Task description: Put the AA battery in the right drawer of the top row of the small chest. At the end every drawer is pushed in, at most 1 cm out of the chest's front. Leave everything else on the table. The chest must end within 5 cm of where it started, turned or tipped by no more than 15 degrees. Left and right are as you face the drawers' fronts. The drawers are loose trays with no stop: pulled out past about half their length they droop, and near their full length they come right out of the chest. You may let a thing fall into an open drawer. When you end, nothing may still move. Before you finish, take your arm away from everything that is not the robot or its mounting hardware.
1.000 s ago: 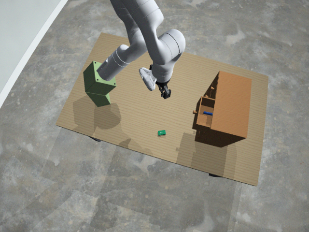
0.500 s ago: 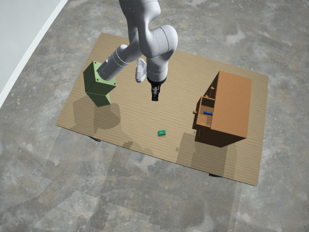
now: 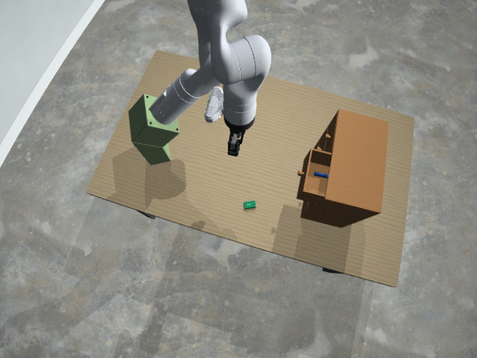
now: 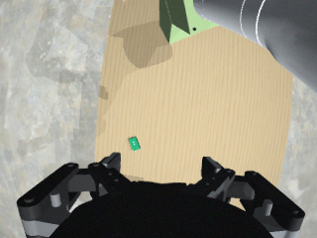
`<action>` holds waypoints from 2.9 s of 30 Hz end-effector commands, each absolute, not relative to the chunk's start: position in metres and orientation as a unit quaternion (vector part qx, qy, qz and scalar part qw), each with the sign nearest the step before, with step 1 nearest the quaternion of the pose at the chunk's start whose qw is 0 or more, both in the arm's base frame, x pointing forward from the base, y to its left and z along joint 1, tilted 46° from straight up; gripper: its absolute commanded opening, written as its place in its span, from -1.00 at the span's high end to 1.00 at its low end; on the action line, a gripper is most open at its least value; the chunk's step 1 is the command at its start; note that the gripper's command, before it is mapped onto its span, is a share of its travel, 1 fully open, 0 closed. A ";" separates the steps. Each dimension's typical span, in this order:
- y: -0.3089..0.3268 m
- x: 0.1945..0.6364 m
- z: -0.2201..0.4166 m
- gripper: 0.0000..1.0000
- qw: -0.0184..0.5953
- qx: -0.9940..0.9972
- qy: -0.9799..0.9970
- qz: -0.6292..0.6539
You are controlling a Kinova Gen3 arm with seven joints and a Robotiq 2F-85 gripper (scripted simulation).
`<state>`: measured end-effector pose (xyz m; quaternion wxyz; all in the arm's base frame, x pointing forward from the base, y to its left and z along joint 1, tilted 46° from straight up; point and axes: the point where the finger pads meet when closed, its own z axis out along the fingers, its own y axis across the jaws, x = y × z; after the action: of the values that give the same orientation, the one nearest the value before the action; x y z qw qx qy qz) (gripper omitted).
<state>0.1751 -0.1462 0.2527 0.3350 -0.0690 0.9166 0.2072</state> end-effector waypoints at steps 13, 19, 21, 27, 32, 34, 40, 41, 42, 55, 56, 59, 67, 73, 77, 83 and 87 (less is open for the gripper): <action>-0.146 0.188 0.250 -1.00 0.360 -0.052 0.908 0.205; -0.139 0.209 0.247 -1.00 0.409 -0.041 0.888 0.208; -0.136 0.218 0.245 -1.00 0.428 -0.036 0.879 0.209; -0.131 0.236 0.243 -1.00 0.467 -0.027 0.858 0.211; -0.124 0.257 0.239 -1.00 0.512 -0.015 0.832 0.212; -0.122 0.264 0.238 -1.00 0.527 -0.011 0.823 0.212; -0.117 0.277 0.236 -1.00 0.555 -0.004 0.804 0.216; -0.117 0.280 0.235 -1.00 0.559 -0.004 0.801 0.215; -0.117 0.283 0.234 -1.00 0.566 -0.003 0.796 0.216; -0.113 0.298 0.232 -1.00 0.591 0.001 0.775 0.222; -0.113 0.298 0.232 -1.00 0.591 0.001 0.775 0.222; -0.112 0.298 0.232 1.00 0.591 0.000 0.775 0.222; -0.112 0.298 0.232 1.00 0.591 0.000 0.775 0.222; -0.112 0.298 0.232 1.00 0.591 0.000 0.775 0.222; -0.112 0.298 0.232 1.00 0.591 0.000 0.775 0.222; -0.114 0.300 0.232 1.00 0.592 0.001 0.775 0.220; -0.115 0.308 0.235 1.00 0.593 -0.001 0.774 0.221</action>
<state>0.3019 -0.1146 0.2332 0.5915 0.0036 0.7748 0.2234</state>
